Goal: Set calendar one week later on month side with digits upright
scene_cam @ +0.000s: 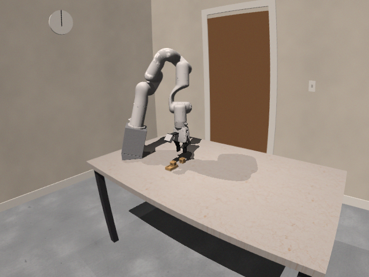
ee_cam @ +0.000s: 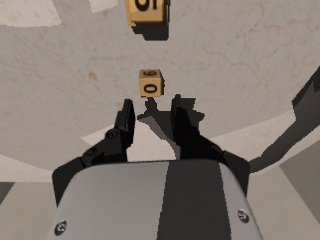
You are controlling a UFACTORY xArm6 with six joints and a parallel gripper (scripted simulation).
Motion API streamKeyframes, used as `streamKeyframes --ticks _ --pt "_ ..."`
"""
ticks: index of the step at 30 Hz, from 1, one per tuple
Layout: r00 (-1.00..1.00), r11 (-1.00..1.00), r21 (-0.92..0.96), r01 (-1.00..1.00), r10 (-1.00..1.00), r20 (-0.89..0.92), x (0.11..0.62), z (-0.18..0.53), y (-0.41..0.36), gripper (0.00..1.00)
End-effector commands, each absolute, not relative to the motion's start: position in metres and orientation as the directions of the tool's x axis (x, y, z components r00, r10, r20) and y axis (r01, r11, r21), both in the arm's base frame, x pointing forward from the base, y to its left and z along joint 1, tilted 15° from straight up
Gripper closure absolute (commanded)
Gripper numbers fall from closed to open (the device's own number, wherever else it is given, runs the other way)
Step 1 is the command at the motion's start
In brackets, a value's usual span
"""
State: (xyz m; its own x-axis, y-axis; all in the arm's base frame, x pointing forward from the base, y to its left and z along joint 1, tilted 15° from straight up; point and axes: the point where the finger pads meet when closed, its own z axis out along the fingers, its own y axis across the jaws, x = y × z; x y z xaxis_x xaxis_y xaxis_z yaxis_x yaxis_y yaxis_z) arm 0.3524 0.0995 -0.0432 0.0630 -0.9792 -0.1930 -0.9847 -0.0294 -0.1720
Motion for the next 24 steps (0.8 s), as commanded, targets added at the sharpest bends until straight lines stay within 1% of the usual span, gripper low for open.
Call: streamKeyframes --ticks 1,24 --pt "0.063 -0.029 -0.177 -0.984 -0.979 -0.194 0.354 -0.048 0.101 0.53" --pt "0.063 -0.029 -0.177 -0.984 -0.979 -0.194 0.359 -0.073 0.106 0.53"
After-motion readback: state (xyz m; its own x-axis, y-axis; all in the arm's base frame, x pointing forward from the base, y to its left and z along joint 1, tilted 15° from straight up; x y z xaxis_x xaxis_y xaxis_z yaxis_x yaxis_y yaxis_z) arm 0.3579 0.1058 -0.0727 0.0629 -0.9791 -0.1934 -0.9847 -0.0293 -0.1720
